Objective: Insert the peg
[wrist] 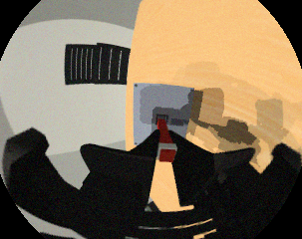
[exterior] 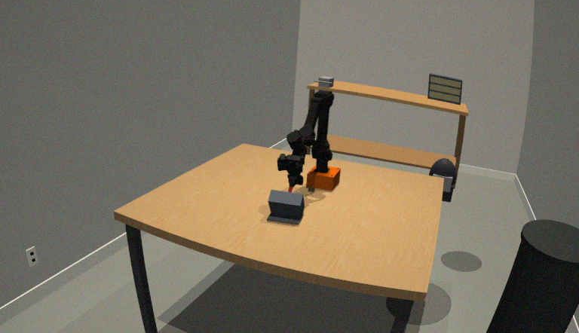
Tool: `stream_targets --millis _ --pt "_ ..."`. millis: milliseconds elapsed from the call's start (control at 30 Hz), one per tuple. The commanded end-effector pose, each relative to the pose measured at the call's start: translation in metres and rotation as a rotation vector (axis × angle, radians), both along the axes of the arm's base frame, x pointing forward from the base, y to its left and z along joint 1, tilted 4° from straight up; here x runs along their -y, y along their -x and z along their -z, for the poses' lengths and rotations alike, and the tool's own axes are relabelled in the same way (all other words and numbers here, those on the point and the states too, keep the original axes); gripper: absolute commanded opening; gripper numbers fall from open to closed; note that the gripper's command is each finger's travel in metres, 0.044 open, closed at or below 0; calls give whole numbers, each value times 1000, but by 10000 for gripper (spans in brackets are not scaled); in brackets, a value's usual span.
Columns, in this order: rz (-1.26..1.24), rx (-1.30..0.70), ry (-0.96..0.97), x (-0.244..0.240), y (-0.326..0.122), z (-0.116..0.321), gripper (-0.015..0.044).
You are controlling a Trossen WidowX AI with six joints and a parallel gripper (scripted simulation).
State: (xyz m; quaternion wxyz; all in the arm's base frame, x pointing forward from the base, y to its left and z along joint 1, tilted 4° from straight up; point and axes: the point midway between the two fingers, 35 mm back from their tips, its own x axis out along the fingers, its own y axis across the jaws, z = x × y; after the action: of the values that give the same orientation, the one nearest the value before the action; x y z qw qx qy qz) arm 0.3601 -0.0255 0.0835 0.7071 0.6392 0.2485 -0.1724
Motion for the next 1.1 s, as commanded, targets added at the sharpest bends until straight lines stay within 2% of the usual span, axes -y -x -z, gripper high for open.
stream_targets --millis 0,1067 --pt "-1 -1 0 0 0 2 0" --pt "-1 -1 0 0 -14 14 0"
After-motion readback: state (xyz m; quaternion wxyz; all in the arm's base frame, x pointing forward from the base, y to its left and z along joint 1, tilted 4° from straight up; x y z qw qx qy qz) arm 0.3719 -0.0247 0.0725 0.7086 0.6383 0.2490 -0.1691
